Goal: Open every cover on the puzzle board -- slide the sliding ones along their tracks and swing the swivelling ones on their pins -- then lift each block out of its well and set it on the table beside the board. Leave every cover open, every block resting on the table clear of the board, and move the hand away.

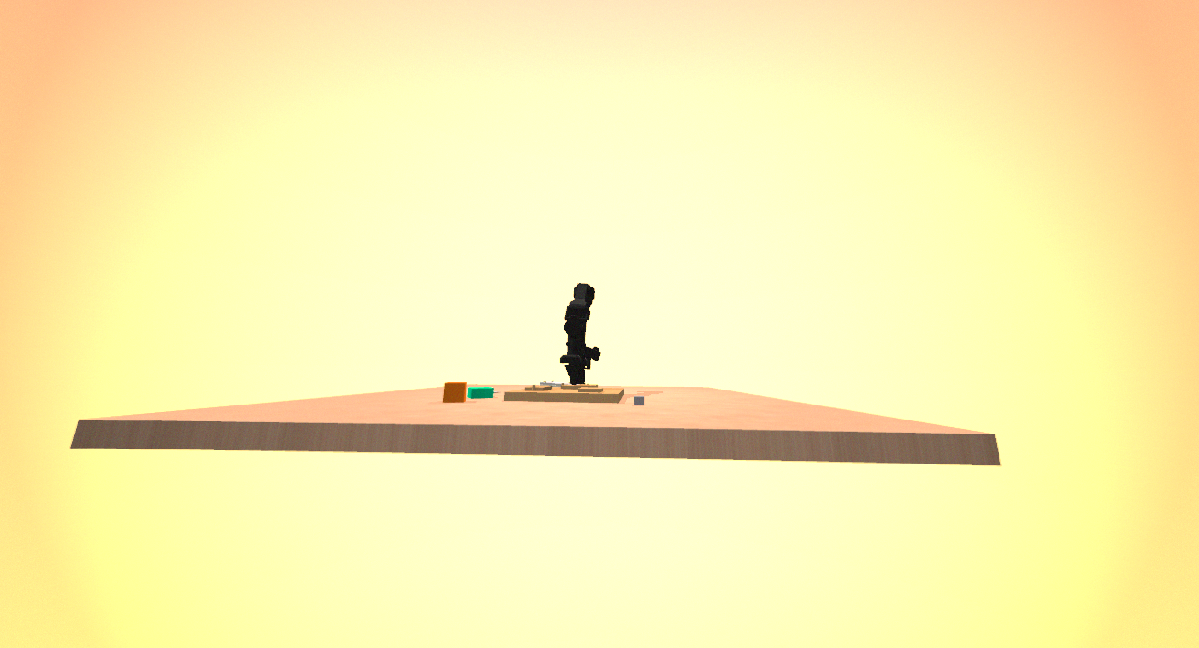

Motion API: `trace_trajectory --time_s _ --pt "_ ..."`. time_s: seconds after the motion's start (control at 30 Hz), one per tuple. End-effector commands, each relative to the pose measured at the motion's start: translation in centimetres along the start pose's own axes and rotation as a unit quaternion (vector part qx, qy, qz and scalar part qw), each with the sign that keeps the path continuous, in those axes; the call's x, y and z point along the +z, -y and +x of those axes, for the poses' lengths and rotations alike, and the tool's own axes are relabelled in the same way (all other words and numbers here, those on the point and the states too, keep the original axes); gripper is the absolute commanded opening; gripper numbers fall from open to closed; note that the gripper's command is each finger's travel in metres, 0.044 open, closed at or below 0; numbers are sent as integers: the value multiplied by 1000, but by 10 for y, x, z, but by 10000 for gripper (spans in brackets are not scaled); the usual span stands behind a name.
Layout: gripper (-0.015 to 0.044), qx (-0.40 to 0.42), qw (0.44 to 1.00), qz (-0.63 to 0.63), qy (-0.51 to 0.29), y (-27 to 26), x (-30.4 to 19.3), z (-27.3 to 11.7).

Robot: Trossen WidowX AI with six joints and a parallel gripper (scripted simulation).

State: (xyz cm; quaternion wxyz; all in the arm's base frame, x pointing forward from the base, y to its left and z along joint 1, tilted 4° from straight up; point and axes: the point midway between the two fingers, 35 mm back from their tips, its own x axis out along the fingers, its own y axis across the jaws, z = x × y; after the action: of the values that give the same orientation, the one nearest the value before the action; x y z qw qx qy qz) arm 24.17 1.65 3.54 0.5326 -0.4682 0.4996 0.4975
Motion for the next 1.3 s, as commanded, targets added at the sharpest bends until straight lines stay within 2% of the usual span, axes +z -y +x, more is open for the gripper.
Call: trace_trajectory --time_s 0.0,1.27 --pt "0 2 1000 1 2 0 4 1" --pt "0 1 1000 1 3 3 40 1"
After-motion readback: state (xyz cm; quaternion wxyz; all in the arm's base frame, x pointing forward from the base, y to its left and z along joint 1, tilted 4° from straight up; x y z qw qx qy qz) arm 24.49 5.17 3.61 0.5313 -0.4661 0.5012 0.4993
